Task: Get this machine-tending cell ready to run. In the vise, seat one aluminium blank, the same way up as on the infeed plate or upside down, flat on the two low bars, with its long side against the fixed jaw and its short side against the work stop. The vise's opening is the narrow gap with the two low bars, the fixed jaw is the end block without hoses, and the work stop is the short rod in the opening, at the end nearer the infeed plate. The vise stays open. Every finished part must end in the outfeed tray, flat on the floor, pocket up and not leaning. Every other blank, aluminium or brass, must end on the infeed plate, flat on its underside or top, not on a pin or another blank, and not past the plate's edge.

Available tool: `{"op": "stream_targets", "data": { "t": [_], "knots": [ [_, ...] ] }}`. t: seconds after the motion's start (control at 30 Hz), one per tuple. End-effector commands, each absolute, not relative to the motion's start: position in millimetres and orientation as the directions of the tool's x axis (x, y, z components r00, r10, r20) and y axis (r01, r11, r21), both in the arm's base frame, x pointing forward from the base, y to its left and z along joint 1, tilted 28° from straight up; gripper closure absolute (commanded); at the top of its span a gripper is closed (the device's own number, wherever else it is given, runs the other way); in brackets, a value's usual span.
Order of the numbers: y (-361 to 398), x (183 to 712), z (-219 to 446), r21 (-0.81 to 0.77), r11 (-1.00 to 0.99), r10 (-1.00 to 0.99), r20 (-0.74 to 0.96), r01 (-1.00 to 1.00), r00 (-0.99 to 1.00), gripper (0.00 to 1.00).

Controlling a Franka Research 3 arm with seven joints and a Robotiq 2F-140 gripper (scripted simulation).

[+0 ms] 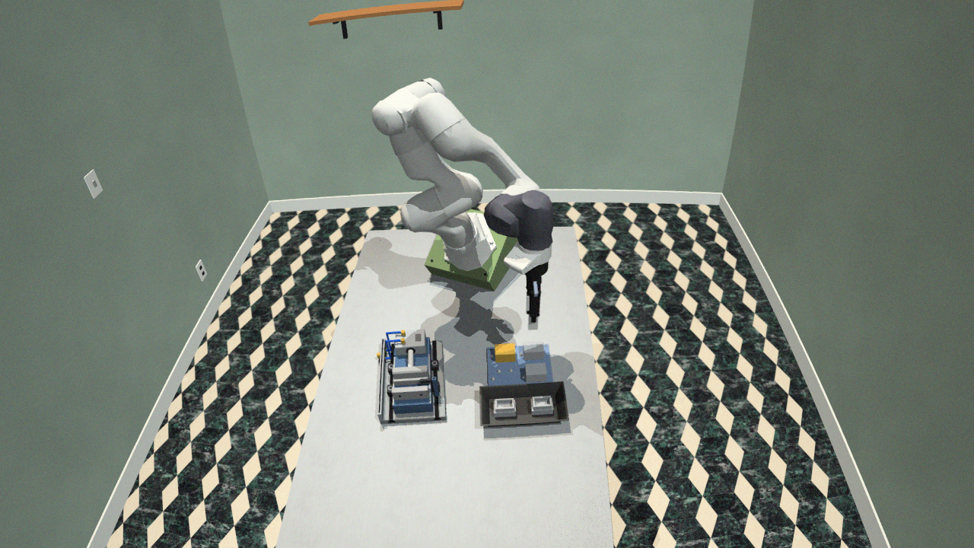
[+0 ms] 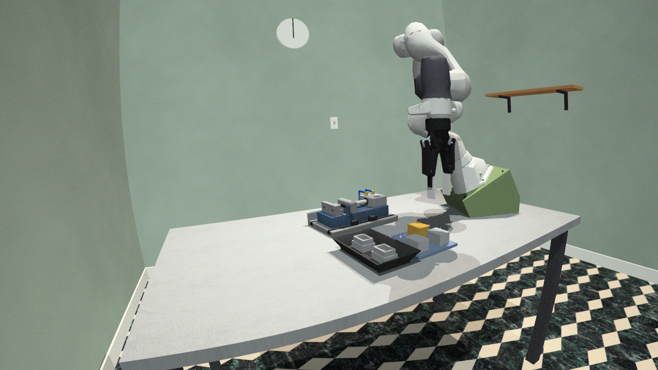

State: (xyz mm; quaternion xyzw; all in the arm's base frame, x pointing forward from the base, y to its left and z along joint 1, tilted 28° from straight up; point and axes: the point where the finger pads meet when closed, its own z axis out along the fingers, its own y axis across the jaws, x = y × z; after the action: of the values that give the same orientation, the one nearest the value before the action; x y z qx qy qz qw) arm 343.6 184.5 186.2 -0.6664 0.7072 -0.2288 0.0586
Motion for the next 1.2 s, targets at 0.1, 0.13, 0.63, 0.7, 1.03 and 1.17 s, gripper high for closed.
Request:
{"op": "stream_targets", "data": {
  "t": [0.1,0.13,0.63,0.7,1.03,1.17],
  "knots": [
    [184,361,161,-0.419,0.014,-0.973,0.204,-0.908,-0.109,0.6],
    [183,363,157,-0.419,0.014,-0.973,0.204,-0.908,-0.109,0.6],
    [172,381,117,-0.419,0.014,-0.973,0.204,-0.908,-0.109,0.6],
    [171,383,113,-0.419,0.014,-0.973,0.204,-0.908,-0.109,0.6],
    [169,388,103,-0.419,0.014,-0.973,0.204,-0.908,-0.109,0.6],
    [168,389,100,-0.419,0.014,-0.973,0.204,-0.908,-0.109,0.6]
  ]
}}
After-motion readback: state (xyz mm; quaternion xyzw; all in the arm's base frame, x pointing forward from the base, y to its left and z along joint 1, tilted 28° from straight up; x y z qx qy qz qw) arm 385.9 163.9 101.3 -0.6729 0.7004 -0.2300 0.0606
